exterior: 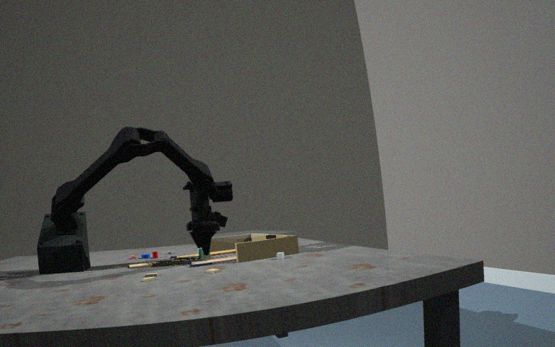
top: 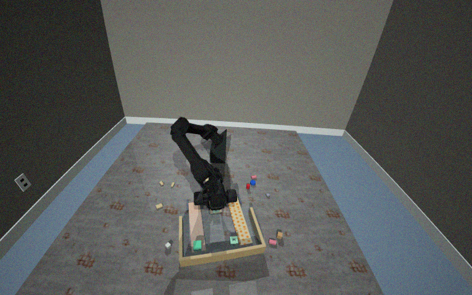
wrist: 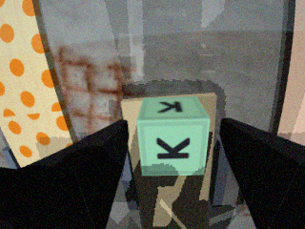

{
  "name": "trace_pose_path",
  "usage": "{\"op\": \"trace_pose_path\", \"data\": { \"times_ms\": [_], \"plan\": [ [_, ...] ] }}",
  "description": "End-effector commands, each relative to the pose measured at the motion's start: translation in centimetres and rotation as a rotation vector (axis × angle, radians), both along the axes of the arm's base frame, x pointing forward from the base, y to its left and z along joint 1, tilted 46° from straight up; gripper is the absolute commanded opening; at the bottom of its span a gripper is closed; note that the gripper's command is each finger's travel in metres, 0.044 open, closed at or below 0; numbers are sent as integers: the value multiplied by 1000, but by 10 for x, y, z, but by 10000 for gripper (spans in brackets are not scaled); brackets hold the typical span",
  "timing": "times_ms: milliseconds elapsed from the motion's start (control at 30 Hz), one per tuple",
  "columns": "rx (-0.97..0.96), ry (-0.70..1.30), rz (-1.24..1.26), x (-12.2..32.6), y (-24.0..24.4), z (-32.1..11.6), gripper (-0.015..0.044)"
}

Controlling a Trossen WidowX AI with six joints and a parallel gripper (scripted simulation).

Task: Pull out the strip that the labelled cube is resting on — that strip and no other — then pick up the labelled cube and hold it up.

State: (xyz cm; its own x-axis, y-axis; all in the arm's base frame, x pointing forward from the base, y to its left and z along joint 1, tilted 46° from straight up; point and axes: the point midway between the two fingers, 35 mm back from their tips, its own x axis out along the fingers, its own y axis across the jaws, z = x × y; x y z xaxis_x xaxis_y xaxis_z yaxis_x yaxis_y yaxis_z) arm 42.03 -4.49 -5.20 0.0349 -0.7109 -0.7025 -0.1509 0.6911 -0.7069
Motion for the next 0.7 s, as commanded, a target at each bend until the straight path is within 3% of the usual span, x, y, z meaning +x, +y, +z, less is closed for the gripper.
{"op": "trace_pose_path", "data": {
  "times_ms": [0,67,200,467,567,667],
  "plan": [
    [-5,9,5,-1,-3,-5,250],
    [-5,9,5,-1,-3,-5,250],
    [-1,2,-1,-1,-2,-2,145],
    [-1,2,-1,-1,-2,-2,92],
    [-1,2,-1,-1,-2,-2,13],
    [0,4,0,-9,3,2,0]
  ]
}}
